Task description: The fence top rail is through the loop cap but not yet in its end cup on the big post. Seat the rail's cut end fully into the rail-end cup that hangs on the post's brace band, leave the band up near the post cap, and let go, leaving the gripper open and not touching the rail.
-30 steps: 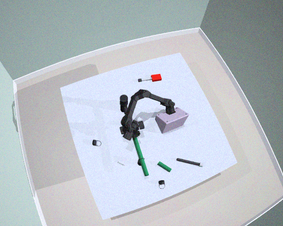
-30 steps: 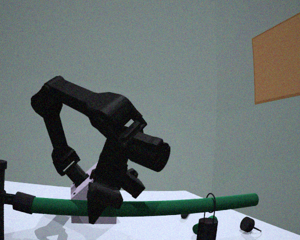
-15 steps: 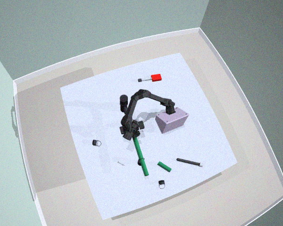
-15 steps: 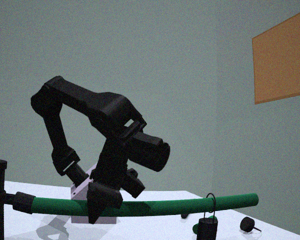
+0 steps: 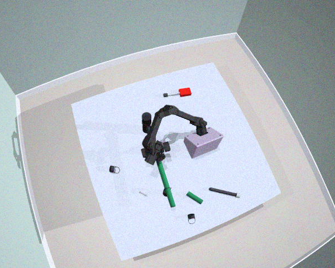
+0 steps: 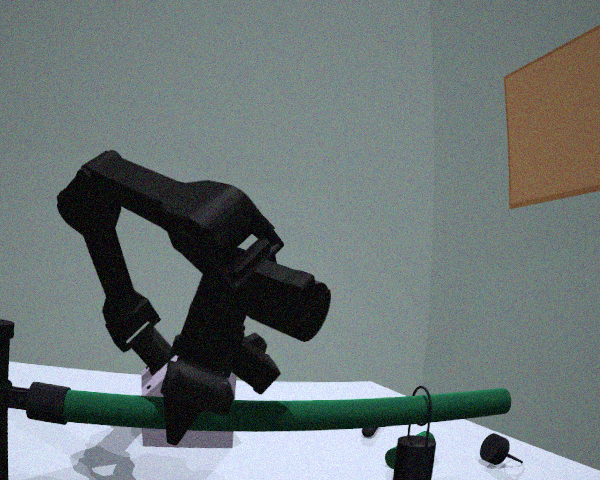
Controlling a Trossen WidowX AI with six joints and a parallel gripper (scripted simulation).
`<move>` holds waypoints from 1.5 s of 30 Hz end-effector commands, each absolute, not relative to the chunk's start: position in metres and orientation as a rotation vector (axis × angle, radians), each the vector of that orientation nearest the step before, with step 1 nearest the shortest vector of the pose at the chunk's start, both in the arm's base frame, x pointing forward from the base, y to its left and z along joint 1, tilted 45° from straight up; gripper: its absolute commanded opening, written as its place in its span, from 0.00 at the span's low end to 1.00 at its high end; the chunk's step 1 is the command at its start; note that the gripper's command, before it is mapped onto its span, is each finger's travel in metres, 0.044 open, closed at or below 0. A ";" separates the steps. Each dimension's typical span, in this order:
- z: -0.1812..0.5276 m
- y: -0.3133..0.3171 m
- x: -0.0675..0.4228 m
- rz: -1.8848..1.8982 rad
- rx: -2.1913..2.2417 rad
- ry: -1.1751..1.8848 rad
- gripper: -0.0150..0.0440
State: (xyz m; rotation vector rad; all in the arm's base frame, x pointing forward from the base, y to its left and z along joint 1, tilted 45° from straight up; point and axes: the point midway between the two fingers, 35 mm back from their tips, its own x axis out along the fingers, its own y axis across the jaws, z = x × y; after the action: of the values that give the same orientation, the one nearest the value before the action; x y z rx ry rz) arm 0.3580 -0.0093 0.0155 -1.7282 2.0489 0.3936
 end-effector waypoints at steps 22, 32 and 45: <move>0.030 -0.012 0.360 0.383 -1.745 2.031 0.25; 0.032 -0.014 0.360 0.383 -1.745 2.031 0.25; 0.026 -0.017 0.358 0.398 -1.725 2.049 0.25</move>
State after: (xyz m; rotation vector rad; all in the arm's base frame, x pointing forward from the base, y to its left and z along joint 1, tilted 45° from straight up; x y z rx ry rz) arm 0.3575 -0.0175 0.0260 -1.7222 2.0525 0.4024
